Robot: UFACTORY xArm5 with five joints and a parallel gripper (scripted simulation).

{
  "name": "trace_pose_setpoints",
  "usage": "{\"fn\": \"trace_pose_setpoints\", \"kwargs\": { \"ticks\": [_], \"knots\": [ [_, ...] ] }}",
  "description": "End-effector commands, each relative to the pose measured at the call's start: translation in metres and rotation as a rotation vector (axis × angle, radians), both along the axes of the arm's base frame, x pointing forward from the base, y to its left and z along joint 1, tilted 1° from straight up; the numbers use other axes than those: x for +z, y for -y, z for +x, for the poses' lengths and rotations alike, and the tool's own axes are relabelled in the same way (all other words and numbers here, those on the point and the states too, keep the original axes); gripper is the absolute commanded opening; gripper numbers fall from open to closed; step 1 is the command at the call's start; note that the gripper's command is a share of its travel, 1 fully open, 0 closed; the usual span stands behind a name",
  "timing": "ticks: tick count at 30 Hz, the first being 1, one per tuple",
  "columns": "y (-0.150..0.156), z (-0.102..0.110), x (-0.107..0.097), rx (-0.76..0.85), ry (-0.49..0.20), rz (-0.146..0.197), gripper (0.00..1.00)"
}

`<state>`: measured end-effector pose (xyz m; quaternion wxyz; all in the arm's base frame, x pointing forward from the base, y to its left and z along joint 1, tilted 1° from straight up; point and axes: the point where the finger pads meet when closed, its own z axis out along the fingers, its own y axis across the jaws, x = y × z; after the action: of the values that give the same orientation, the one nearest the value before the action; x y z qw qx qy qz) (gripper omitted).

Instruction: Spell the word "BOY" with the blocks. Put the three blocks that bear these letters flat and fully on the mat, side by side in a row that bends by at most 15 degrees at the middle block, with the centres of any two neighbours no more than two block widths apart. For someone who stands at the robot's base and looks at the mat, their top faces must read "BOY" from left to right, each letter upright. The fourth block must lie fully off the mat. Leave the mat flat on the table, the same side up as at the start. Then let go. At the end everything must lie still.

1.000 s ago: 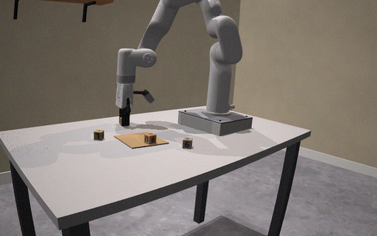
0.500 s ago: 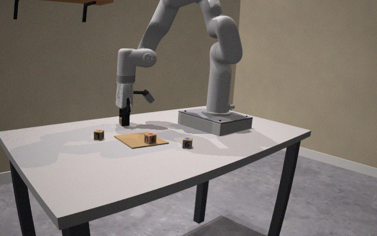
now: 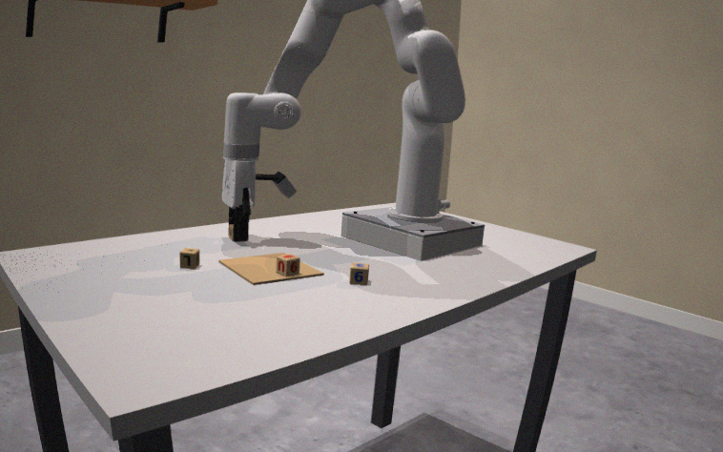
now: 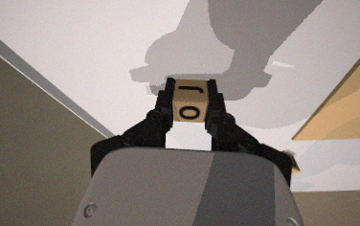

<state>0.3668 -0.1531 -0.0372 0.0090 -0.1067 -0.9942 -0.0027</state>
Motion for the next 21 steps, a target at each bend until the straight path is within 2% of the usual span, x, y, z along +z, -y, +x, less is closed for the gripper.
{"fn": "trace_pose_setpoints", "kwargs": {
  "ticks": [1, 7, 10, 21],
  "knots": [
    [0.000, 0.001, 0.001, 0.000, 0.003, -0.001, 0.27],
    [0.000, 0.001, 0.002, 0.000, 0.003, -0.001, 0.27],
    [0.001, 0.001, 0.011, 0.000, 0.003, -0.001, 0.27],
    [0.001, 0.002, 0.086, 0.000, 0.003, -0.001, 0.27]
  ]
}}
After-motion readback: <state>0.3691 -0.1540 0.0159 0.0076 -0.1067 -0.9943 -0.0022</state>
